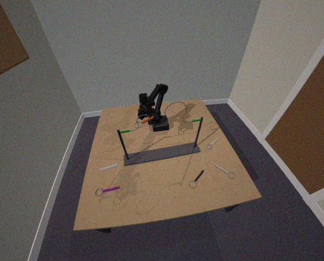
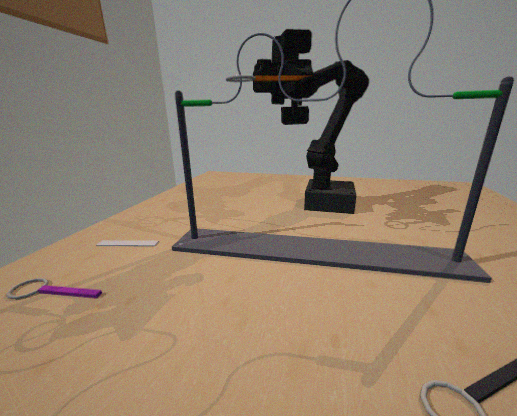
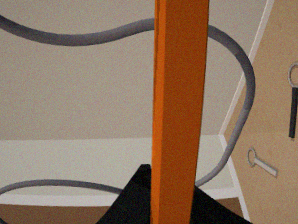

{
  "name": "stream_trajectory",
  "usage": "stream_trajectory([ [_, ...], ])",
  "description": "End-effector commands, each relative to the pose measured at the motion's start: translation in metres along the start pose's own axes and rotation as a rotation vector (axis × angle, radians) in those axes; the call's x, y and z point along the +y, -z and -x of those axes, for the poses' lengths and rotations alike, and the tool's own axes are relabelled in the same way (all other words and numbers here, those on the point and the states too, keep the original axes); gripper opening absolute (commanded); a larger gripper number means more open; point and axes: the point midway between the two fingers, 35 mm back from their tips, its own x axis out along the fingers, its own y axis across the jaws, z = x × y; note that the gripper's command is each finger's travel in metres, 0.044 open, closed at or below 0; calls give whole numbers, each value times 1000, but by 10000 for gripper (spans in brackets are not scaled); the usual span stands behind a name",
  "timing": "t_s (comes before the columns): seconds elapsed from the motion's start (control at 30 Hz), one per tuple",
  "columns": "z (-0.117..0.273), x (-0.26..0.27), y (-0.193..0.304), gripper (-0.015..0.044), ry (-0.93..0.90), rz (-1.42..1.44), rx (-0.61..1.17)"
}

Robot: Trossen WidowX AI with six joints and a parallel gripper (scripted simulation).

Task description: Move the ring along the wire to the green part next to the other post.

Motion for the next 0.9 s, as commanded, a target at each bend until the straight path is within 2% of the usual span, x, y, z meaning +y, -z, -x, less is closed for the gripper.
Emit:
stream_trajectory([
  [0.0,0,12,-1,-150,-27,-53,-7],
  [0.4,1,29,-4,-150,-50,-104,-7],
  [0.87,2,27,-4,-150,-8,-16,-7],
])
